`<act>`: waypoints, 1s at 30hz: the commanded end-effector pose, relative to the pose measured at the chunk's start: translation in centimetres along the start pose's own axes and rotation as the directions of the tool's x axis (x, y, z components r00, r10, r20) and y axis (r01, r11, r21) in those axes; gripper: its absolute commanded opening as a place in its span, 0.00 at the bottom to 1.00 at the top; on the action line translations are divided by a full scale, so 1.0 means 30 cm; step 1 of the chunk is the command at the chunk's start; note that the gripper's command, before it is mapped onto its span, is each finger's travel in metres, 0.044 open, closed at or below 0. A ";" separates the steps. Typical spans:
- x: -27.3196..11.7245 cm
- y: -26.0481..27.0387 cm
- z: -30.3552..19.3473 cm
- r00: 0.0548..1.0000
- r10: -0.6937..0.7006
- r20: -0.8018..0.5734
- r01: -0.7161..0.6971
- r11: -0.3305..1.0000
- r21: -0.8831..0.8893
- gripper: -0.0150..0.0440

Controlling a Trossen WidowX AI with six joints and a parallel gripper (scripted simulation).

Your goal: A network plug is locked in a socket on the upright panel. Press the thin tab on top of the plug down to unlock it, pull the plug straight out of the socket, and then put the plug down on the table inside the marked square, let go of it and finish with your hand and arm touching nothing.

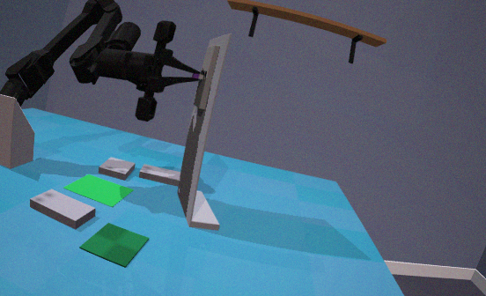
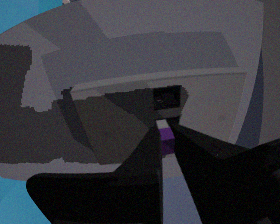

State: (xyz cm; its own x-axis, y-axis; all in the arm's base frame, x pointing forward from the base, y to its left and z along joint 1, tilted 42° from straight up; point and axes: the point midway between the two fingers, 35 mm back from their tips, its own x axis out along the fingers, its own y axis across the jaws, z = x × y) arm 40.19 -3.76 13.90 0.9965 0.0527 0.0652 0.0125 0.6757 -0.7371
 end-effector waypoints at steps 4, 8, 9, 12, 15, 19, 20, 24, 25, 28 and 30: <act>-0.014 0.000 -0.005 1.000 0.000 -0.003 0.000 1.000 -0.004 0.25; -0.022 0.001 -0.006 1.000 0.000 -0.003 0.000 1.000 -0.004 0.25; -0.024 0.001 -0.006 1.000 0.000 -0.003 0.000 1.000 -0.004 0.25; -0.030 0.001 -0.008 1.000 0.000 -0.003 0.000 1.000 -0.004 0.25; -0.036 0.001 -0.009 1.000 0.000 -0.003 0.000 1.000 -0.004 0.25; -0.044 0.001 -0.012 1.000 0.001 -0.003 -0.001 1.000 -0.004 0.25; -0.047 0.001 -0.013 1.000 0.001 -0.003 -0.001 1.000 -0.004 0.25; -0.055 0.001 -0.015 1.000 0.001 -0.003 -0.001 1.000 -0.005 0.25; -0.057 0.001 -0.016 1.000 0.001 -0.003 -0.001 1.000 -0.005 0.25; -0.063 0.001 -0.018 1.000 0.001 -0.004 -0.001 1.000 -0.005 0.25; -0.068 0.001 -0.020 1.000 0.001 -0.004 -0.001 1.000 -0.005 0.25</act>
State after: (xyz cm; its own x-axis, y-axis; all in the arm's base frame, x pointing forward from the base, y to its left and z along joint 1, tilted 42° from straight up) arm 38.52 -4.35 13.49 0.9969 0.0451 0.0652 0.0177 0.6743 -0.7382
